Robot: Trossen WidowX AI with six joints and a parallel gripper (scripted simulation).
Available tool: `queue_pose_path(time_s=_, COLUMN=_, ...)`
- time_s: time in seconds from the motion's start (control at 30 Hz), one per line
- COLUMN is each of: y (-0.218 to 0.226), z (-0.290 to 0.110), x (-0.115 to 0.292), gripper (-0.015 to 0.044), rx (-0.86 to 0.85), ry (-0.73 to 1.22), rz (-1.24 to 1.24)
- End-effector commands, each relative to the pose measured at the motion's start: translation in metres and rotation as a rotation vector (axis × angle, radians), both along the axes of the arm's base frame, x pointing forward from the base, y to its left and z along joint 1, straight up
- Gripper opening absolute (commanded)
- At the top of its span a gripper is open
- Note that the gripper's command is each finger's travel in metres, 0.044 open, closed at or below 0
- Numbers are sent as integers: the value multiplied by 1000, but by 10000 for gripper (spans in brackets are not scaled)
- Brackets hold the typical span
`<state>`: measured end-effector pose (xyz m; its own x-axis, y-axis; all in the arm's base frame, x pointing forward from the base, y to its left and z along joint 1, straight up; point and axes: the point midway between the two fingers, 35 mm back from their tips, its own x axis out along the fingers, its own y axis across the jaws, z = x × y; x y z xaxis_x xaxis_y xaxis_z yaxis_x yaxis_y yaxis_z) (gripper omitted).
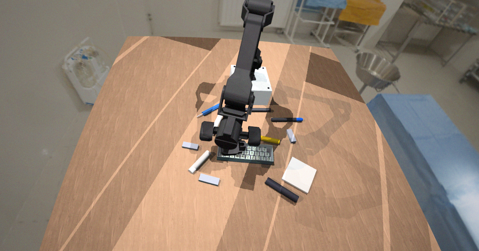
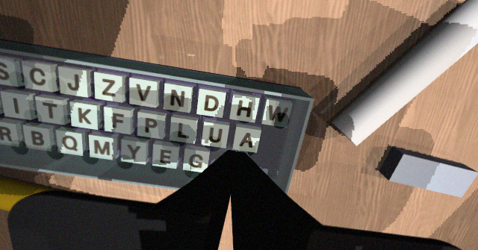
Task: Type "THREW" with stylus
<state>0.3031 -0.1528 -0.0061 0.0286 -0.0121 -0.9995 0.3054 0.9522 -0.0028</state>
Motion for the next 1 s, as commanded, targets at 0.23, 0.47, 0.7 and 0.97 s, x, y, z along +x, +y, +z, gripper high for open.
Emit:
queue_pose_path(time_s=0.23, y=34, z=-2, x=-21, gripper=0, rx=6, ry=3, rz=4)
queue_pose_path(time_s=0.47, y=36, z=-2, x=-20, gripper=0, rx=6, ry=3, rz=4)
queue_pose_path(time_s=0.7, y=107, z=-1, x=2, gripper=0, rx=13, ry=0, rz=4)
queue_pose_path(time_s=0.97, y=107, z=-1, x=2, gripper=0, rx=13, ry=0, rz=4)
